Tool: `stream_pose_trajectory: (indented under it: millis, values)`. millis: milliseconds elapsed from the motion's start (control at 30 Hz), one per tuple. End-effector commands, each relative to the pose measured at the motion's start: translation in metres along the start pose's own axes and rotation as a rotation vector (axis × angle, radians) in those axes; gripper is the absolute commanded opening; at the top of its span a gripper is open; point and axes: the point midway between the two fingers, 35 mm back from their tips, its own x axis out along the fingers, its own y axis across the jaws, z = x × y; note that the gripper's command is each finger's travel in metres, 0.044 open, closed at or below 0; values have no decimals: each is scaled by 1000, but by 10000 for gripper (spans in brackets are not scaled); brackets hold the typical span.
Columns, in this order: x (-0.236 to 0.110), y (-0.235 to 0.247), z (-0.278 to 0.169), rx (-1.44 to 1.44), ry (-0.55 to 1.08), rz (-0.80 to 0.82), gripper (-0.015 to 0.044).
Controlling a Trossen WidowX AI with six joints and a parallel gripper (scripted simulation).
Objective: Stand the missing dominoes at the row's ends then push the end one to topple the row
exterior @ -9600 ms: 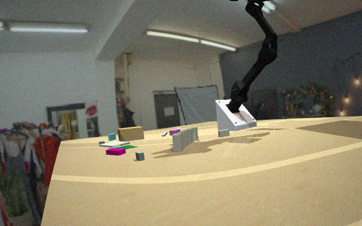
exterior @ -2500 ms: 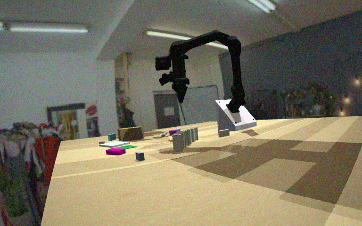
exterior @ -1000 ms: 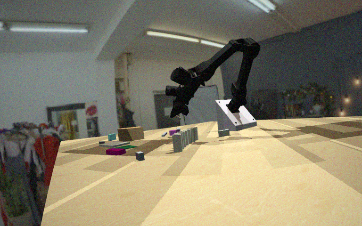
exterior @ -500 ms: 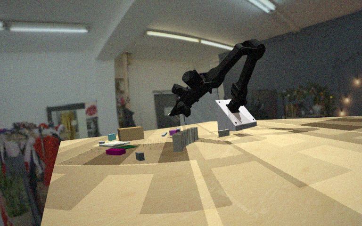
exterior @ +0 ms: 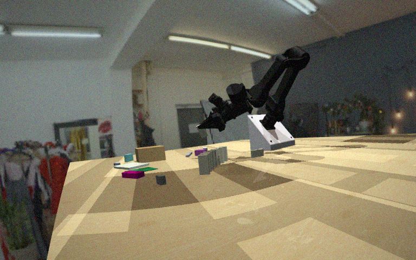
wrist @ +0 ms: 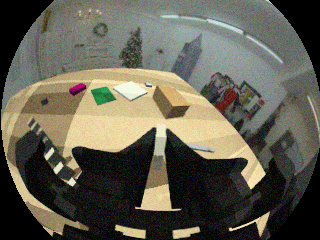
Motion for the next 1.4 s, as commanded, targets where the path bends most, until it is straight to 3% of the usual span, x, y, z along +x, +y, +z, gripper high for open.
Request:
stream_pose_trajectory:
  millis: [0, 500, 1367]
  values:
    - [-10, 1, 2, 47, -71, 26, 30]
    - [-54, 4, 8, 222, -287, 153, 30]
    - [-50, 8, 3, 232, -285, 149, 30]
